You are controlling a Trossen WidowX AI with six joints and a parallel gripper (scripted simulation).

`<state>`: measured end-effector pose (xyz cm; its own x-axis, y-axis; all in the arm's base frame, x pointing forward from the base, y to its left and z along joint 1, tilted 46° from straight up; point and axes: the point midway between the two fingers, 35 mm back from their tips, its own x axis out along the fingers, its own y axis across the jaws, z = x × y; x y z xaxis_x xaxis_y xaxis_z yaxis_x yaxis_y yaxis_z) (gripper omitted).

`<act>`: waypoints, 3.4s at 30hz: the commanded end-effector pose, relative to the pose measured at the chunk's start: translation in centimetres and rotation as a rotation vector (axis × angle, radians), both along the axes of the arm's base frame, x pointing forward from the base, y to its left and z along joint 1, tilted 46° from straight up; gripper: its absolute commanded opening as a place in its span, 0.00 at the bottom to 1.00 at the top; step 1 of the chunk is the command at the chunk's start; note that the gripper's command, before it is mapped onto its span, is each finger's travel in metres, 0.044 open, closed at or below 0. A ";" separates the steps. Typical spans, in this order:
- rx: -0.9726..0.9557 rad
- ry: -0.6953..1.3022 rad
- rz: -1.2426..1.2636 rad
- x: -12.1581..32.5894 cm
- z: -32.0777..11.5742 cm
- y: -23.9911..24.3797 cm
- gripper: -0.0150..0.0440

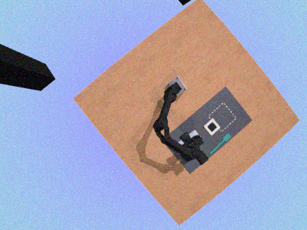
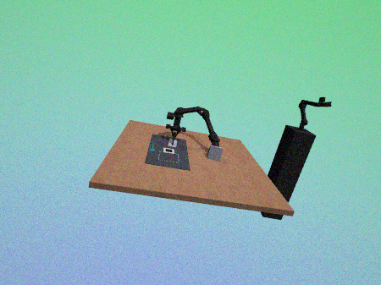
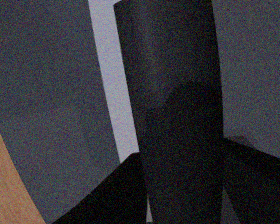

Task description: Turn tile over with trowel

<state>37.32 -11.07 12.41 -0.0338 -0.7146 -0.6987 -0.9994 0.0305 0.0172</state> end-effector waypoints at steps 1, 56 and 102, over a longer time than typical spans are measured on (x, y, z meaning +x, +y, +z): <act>0.002 0.083 0.077 -0.1 0.0 0.0 0.47; 0.010 0.306 0.307 0.2 3.7 4.1 0.76; 0.366 -0.829 -0.641 -1.6 2.0 2.3 0.76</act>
